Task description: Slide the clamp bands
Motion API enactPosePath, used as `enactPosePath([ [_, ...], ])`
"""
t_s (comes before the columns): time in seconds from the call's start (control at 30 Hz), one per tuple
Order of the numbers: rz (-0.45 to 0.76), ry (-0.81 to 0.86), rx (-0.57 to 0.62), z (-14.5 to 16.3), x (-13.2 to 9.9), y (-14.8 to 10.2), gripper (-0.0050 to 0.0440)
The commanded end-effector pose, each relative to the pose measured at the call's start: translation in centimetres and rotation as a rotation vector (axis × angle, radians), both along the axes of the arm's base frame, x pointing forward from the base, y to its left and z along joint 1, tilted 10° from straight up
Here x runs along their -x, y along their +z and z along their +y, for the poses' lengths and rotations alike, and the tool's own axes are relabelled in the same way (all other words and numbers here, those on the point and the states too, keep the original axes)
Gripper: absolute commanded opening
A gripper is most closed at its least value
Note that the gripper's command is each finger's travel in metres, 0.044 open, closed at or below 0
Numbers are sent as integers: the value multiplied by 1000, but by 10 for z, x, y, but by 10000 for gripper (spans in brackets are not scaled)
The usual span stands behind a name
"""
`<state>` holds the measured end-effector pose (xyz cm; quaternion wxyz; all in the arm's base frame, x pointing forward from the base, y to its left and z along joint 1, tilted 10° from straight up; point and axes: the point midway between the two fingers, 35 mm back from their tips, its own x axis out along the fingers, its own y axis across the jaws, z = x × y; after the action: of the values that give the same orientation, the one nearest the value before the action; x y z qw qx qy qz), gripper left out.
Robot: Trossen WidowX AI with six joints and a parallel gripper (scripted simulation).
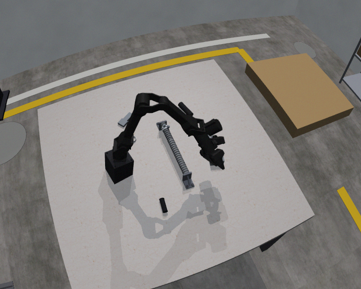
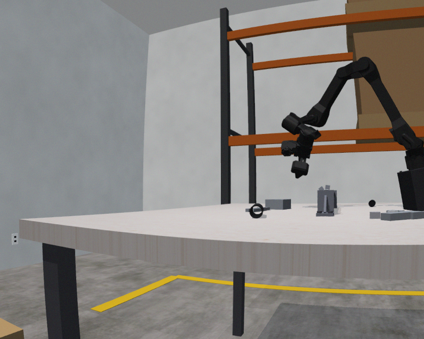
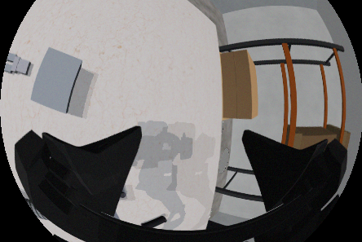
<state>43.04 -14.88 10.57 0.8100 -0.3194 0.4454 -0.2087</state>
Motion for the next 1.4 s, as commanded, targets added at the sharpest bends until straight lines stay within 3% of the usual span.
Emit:
enactPosePath([
  [0.0,167,224,1,41,14,-5,440],
  [0.4,601,899,-5,140,80,-23,440],
  [0.47,601,899,-5,140,80,-23,440],
  [0.5,693,1033,-4,147,93,-26,440],
  [0.6,752,1216,-13,177,124,-25,440],
  [0.73,855,1450,-30,193,153,-25,440],
  [1.1,856,1452,-31,195,154,-26,440],
  [1.37,863,1440,-47,233,152,-72,440],
])
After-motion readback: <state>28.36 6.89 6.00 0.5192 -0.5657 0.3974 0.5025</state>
